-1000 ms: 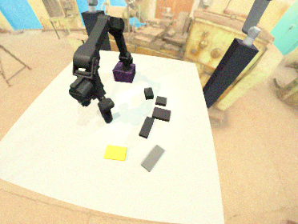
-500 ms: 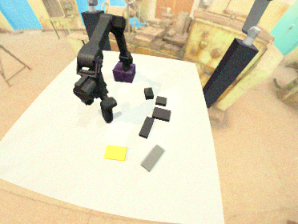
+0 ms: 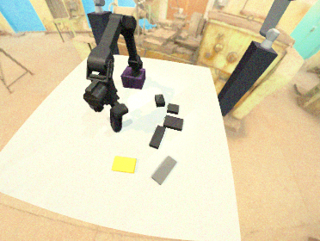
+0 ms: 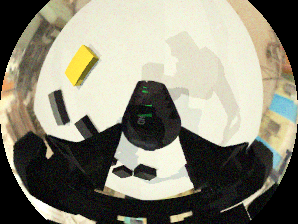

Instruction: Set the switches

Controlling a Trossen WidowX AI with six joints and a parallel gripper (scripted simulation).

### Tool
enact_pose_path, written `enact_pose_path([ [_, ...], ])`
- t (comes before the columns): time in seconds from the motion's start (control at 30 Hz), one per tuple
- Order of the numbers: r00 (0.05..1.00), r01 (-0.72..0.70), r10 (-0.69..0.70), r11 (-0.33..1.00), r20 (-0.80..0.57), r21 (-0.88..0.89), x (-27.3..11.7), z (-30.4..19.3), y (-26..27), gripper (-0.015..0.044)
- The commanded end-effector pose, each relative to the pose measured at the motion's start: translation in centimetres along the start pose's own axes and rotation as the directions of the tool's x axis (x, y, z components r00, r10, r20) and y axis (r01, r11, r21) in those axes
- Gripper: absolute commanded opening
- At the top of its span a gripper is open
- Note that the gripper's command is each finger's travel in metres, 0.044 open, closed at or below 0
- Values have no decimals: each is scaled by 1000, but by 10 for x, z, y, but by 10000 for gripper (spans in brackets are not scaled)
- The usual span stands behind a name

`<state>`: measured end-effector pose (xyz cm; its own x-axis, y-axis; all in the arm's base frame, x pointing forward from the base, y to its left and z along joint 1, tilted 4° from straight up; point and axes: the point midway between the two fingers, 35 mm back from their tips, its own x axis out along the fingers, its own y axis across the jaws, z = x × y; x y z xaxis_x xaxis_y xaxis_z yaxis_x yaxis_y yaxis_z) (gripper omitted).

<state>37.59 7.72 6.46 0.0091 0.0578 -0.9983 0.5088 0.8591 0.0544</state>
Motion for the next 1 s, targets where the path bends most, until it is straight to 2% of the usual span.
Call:
enact_pose_path([
  [0.0, 1000, 4, -4, 1000, -19, 4, 7, -6, 0, 338],
  [0.97, 1000, 4, -3, 1000, -21, 4, 15, -28, 0, 338],
])
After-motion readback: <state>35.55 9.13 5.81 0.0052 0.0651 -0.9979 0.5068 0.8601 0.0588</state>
